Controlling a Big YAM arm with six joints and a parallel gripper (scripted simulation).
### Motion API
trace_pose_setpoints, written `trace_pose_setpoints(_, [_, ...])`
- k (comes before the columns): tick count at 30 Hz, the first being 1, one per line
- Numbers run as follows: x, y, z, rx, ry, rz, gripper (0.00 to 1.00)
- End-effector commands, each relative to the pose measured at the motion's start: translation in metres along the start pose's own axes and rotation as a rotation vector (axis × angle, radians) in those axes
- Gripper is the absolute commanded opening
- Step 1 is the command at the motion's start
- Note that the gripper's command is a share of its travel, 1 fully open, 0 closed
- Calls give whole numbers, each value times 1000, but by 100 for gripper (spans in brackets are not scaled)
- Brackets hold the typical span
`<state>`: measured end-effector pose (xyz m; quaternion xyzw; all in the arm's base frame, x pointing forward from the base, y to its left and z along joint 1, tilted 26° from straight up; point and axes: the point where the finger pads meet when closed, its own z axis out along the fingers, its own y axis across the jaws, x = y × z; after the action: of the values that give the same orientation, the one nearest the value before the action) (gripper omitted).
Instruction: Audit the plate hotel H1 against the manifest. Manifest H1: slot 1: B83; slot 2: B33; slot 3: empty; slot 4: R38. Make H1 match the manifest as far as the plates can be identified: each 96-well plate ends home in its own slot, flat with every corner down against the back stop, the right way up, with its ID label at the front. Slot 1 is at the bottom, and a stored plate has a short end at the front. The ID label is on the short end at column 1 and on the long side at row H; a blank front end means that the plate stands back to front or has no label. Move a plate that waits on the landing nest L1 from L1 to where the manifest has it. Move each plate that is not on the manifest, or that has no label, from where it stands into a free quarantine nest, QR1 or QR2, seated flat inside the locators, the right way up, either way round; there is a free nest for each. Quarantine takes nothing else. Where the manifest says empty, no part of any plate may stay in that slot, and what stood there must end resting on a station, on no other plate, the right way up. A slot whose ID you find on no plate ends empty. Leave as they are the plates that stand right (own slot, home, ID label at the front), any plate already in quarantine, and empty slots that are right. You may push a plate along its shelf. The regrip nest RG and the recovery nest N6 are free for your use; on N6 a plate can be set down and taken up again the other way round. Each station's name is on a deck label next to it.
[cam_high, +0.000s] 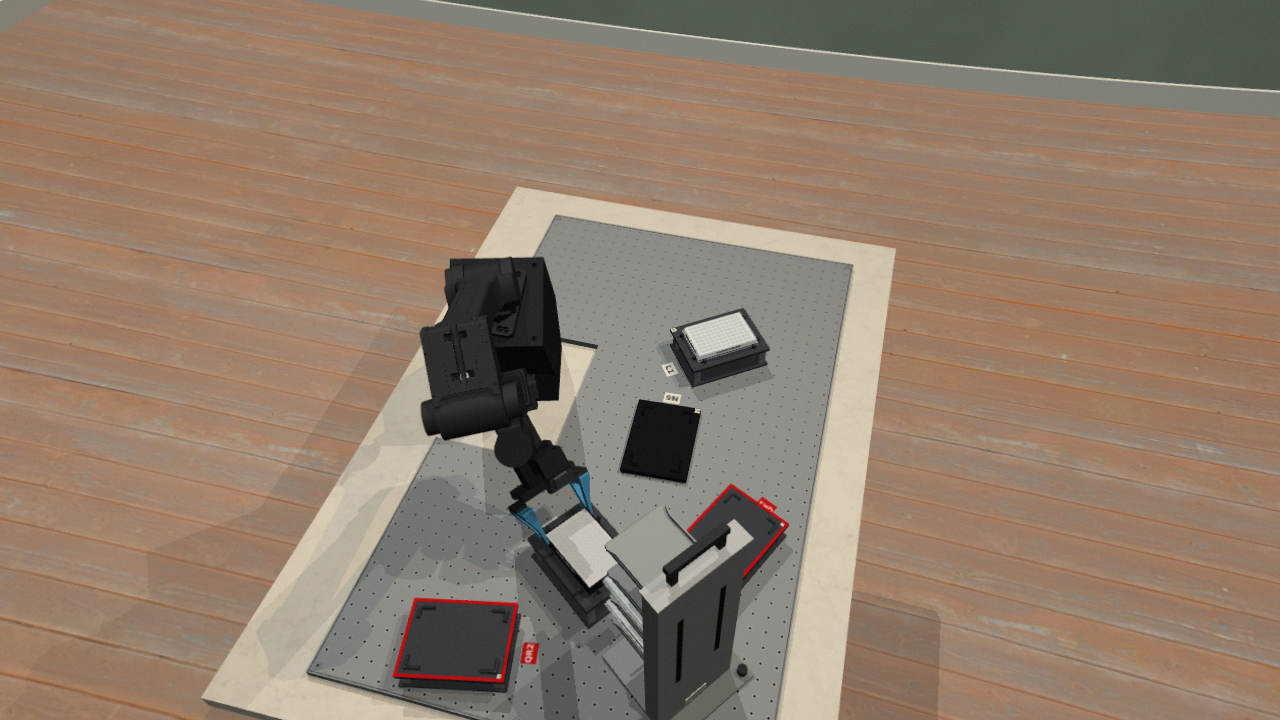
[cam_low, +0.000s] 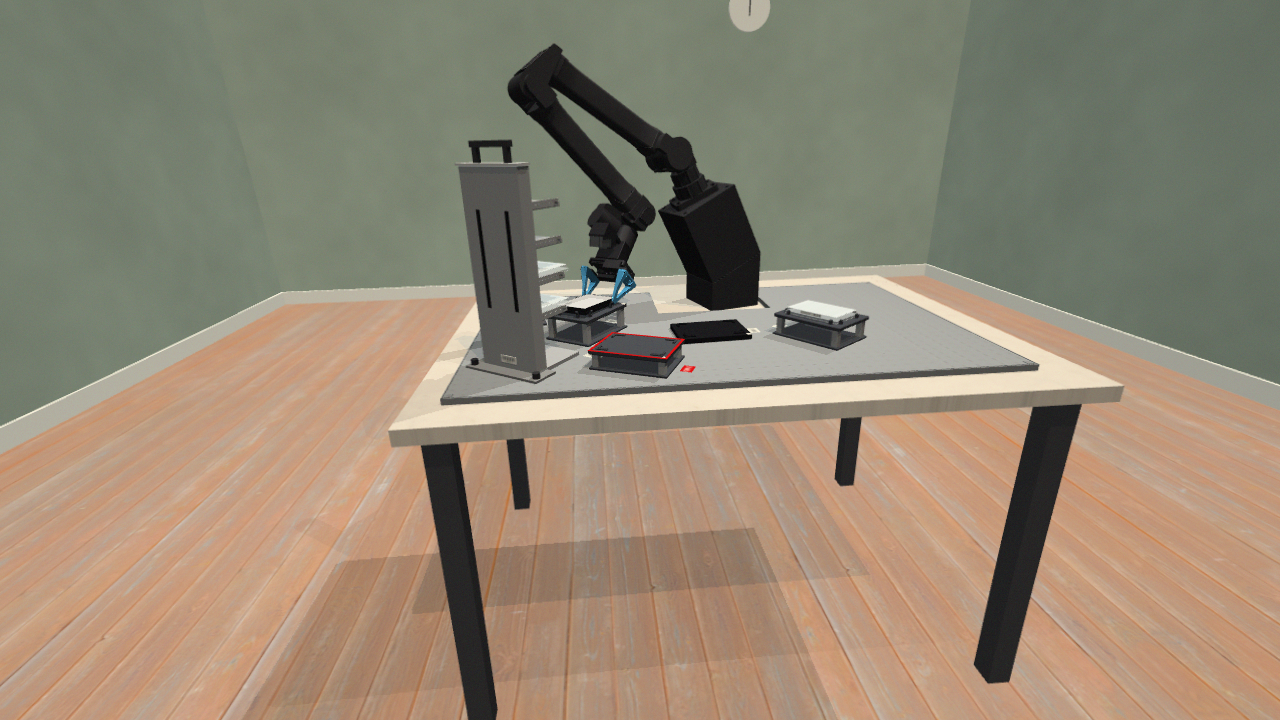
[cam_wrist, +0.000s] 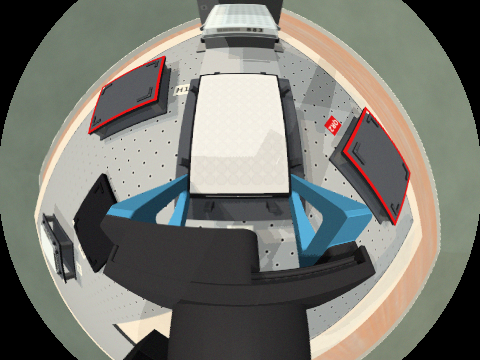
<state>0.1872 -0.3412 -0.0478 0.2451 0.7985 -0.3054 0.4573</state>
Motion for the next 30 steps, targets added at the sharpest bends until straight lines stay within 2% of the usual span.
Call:
trace_pose_setpoints(1, [-2, -3, 0, 10, -18, -15, 86])
trace_pose_setpoints(10, [1, -4, 3, 11, -18, -14, 86])
trace_pose_setpoints(11, [2, 1, -3, -1, -4, -3, 86])
trace_pose_setpoints(12, [2, 1, -3, -1, -4, -3, 93])
trace_pose_setpoints(26, [2, 1, -3, -1, -4, -3, 93])
trace_pose_setpoints(27, [2, 1, -3, -1, -4, -3, 100])
trace_pose_setpoints(30, [2, 1, -3, -1, -4, -3, 100])
